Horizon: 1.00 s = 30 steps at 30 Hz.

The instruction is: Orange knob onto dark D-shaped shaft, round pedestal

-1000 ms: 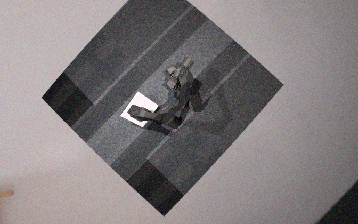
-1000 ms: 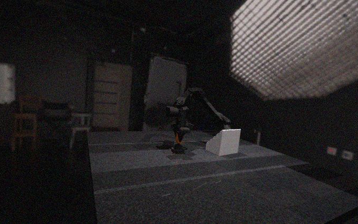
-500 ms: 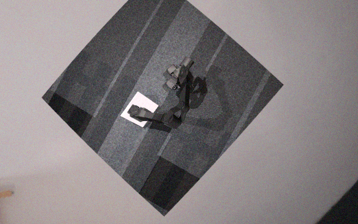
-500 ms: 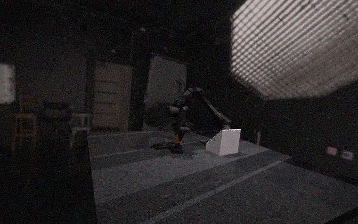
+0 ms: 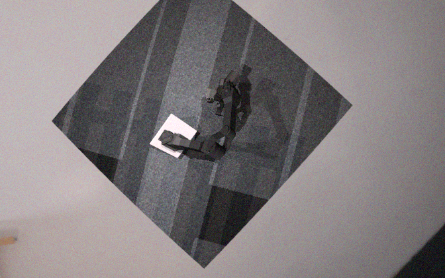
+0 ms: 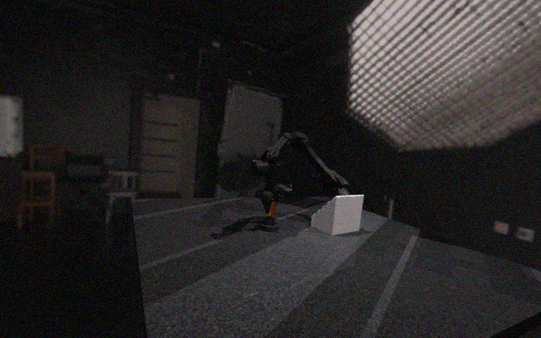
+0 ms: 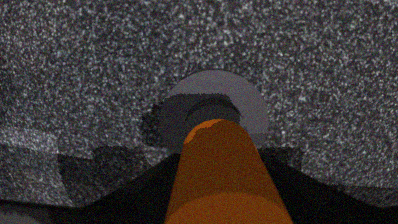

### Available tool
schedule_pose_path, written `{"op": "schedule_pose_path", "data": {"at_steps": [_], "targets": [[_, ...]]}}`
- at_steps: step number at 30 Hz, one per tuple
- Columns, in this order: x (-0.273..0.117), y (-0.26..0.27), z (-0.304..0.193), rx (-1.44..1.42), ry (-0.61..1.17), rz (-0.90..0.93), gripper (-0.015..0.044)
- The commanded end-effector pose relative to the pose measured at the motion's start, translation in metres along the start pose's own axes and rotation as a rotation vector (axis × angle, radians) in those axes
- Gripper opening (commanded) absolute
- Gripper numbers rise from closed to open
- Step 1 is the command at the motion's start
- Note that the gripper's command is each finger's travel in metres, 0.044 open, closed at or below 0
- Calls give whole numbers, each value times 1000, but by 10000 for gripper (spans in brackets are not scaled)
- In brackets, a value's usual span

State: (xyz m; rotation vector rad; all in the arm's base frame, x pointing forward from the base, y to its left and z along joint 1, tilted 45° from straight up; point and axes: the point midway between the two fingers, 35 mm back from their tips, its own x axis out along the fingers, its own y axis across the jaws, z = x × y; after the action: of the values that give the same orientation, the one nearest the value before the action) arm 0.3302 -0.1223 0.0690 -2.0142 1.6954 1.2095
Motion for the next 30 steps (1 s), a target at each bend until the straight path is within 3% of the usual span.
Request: {"op": "schedule_pose_path", "data": {"at_steps": [1,30], "targets": [[1,0,1,276,2,0,0],[-1,1,0,2231,1,-3,0]]}}
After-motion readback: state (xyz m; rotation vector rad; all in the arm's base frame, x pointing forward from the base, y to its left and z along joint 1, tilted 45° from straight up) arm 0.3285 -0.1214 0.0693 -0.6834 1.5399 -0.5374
